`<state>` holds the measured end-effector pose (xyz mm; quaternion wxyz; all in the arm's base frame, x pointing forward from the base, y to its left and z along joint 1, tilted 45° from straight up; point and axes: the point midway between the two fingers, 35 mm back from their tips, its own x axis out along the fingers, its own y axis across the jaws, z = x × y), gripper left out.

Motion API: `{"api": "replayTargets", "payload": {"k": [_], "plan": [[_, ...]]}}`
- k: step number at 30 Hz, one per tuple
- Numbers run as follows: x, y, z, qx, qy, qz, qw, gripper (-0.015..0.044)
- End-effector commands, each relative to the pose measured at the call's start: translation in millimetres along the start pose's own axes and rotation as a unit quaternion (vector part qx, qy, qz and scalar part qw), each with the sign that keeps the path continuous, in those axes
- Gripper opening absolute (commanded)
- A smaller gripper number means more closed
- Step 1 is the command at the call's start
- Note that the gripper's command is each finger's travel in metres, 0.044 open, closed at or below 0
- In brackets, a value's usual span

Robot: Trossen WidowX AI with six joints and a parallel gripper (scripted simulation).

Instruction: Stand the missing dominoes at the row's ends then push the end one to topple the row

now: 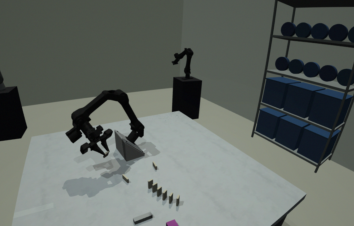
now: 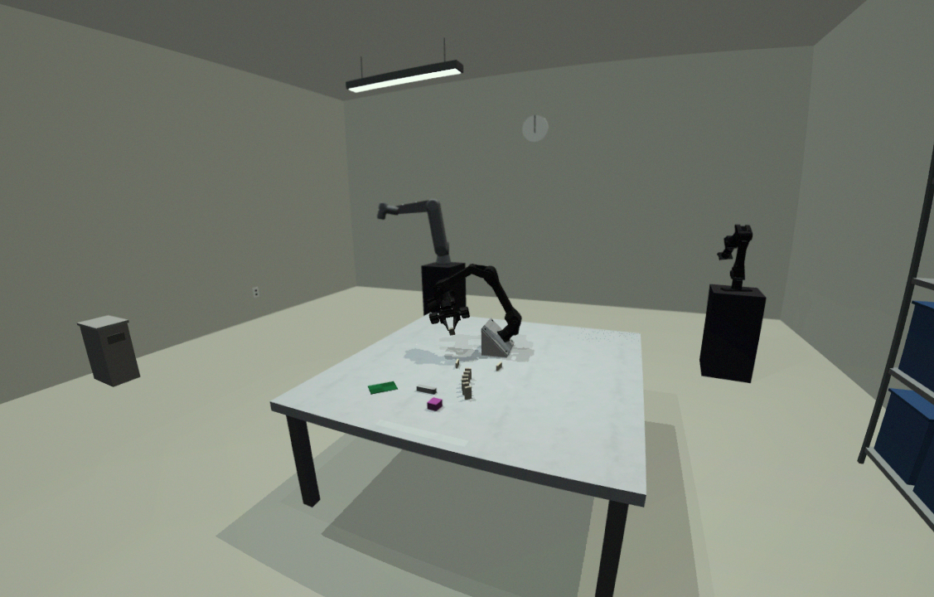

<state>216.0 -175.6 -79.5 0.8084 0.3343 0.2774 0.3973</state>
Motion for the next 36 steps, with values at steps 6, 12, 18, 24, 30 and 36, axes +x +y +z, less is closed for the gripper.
{"api": "replayTargets", "payload": {"k": [6, 12, 18, 24, 30, 36], "plan": [[-10, -4, -7, -0.010, -0.176, -0.057, 0.983, 0.0107], [-23, -12, -9, -0.020, -0.263, -0.118, 0.957, 0.0107], [-24, -12, -10, -0.021, -0.266, -0.120, 0.956, 0.0107], [-24, -12, -10, -0.021, -0.266, -0.120, 0.956, 0.0107], [-24, -12, -10, -0.021, -0.266, -0.120, 0.956, 0.0107], [-16, -16, -19, -0.021, -0.264, -0.123, 0.957, 0.0107]]}}
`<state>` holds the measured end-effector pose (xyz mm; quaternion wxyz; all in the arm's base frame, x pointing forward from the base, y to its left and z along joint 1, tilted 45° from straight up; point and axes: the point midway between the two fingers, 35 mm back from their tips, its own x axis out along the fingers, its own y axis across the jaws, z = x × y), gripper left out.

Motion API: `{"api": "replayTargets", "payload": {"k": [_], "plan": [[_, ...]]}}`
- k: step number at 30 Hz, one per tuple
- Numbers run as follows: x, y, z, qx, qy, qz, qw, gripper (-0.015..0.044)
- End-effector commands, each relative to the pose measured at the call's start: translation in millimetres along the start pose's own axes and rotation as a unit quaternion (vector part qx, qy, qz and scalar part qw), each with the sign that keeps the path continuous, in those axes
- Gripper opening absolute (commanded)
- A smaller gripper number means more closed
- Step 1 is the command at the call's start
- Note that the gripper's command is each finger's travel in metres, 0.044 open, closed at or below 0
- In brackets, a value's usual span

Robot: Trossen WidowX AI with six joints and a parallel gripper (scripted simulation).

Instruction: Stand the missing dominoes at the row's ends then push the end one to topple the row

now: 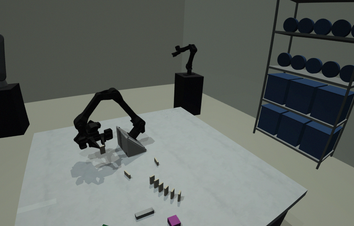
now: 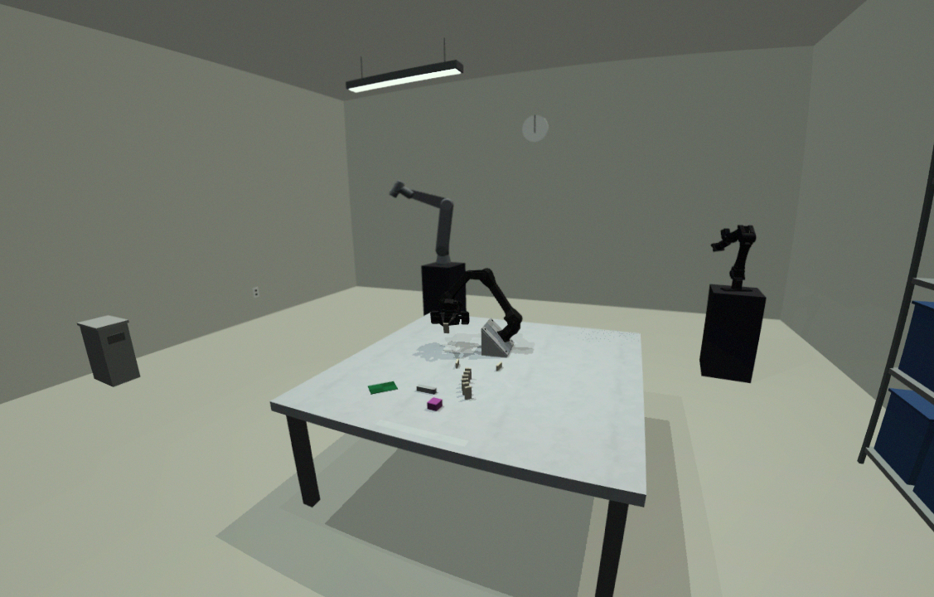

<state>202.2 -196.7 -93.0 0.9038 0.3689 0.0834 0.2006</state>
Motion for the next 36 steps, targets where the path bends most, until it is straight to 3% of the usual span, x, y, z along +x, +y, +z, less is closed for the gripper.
{"api": "replayTargets", "payload": {"k": [1, 20, 33, 36], "plan": [[3, -1, -16, 0.004, 0.001, -0.003, 1.000, 0.0107], [19, -1, -104, -0.007, 0.010, -0.022, 1.000, 0.0107], [20, 0, -107, -0.008, 0.010, -0.022, 1.000, 0.0107], [20, 0, -107, -0.008, 0.010, -0.022, 1.000, 0.0186]]}}
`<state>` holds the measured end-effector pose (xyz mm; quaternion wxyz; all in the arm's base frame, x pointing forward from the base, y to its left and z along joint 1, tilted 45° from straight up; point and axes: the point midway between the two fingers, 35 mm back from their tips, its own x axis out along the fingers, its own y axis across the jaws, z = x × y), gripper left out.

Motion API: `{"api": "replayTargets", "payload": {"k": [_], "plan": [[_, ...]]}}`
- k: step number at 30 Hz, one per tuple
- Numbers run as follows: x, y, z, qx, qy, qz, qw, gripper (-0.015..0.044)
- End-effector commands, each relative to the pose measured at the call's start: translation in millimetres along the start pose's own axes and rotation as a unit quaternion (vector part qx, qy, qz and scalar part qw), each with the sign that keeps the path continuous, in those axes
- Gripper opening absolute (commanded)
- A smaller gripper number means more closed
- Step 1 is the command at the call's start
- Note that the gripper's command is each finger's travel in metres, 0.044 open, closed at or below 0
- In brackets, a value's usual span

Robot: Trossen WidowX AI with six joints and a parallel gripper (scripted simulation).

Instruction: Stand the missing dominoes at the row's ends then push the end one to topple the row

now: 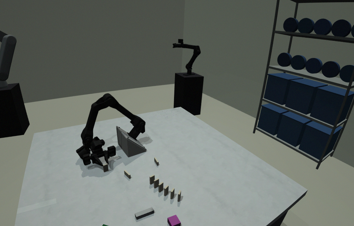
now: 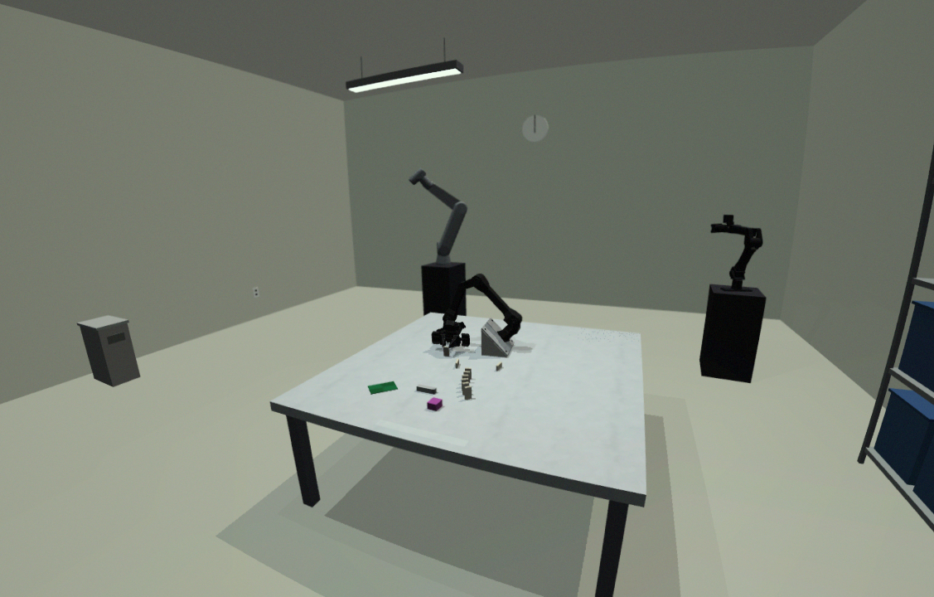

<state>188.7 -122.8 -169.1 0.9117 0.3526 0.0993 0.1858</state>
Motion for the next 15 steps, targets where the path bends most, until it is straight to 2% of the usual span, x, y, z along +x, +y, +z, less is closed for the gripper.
{"api": "replayTargets", "payload": {"k": [1, 10, 13, 15], "plan": [[1, 1, -2, 0.006, -0.001, 0.000, 1.000, 0.0212], [1, 1, -2, 0.006, -0.001, 0.000, 1.000, 0.0440], [0, 1, 1, 0.005, -0.001, 0.000, 1.000, 0.0440], [-3, -1, 24, 0.003, -0.001, 0.000, 1.000, 0.0440]]}}
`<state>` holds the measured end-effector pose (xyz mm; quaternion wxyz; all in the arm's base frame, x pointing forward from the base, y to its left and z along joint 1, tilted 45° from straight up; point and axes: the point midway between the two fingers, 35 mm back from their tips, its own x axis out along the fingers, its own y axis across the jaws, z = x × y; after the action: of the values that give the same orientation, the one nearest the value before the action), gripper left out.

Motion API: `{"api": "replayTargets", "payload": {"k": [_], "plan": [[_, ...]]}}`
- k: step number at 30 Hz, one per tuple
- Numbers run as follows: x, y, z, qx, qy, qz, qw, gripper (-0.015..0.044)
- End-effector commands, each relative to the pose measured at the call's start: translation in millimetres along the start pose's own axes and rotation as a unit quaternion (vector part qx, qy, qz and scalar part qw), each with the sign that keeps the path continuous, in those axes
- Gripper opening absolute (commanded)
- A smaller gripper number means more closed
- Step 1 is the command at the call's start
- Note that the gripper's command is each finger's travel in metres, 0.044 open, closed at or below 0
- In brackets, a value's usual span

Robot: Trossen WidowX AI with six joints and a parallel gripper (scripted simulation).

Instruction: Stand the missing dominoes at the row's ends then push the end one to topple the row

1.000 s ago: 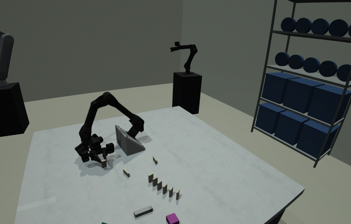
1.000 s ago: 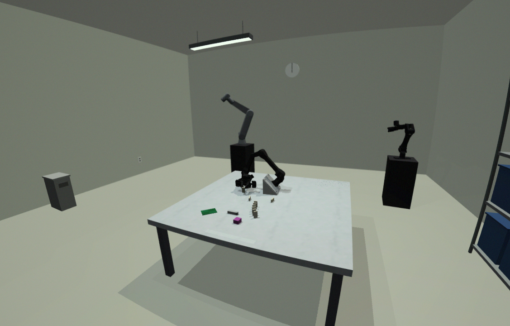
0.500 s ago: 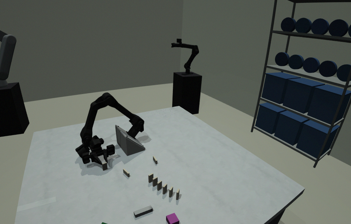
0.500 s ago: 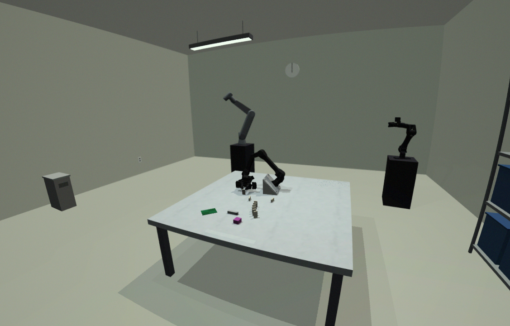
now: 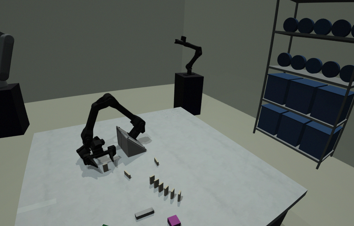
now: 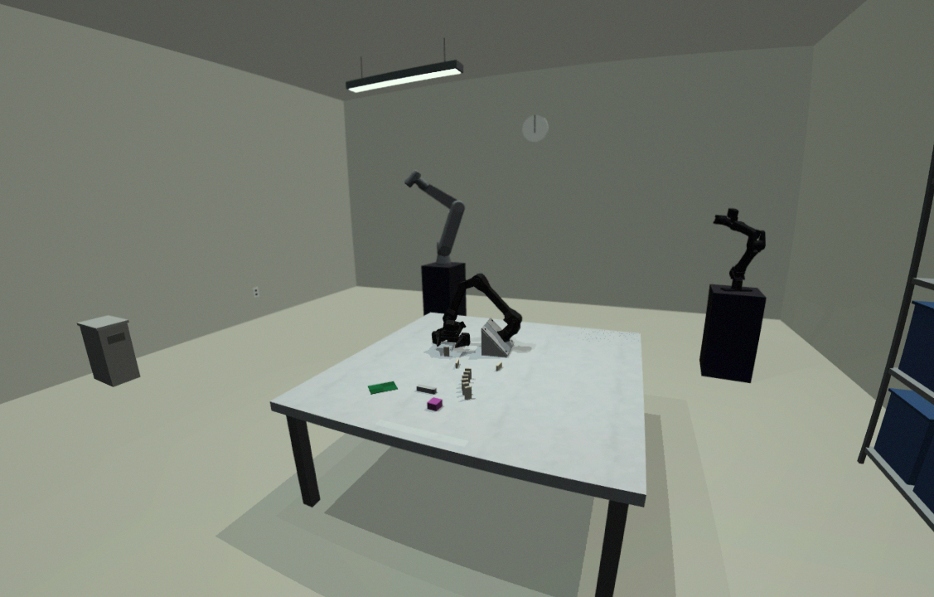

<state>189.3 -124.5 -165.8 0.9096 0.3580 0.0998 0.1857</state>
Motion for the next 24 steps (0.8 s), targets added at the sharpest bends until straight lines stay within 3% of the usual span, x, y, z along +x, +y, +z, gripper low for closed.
{"api": "replayTargets", "payload": {"k": [1, 7, 9, 13, 18, 24], "plan": [[-5, -2, 34, -0.005, 0.000, -0.001, 1.000, 0.0440], [-5, -1, 46, -0.004, 0.010, 0.005, 1.000, 0.0440], [3, 2, 43, 0.008, 0.093, 0.046, 0.995, 0.0440], [14, 6, 44, 0.031, 0.353, 0.101, 0.929, 0.0440], [17, -1, 76, 0.006, 0.626, 0.025, 0.779, 0.0440], [18, -2, 84, -0.003, 0.655, 0.004, 0.756, 0.0440]]}}
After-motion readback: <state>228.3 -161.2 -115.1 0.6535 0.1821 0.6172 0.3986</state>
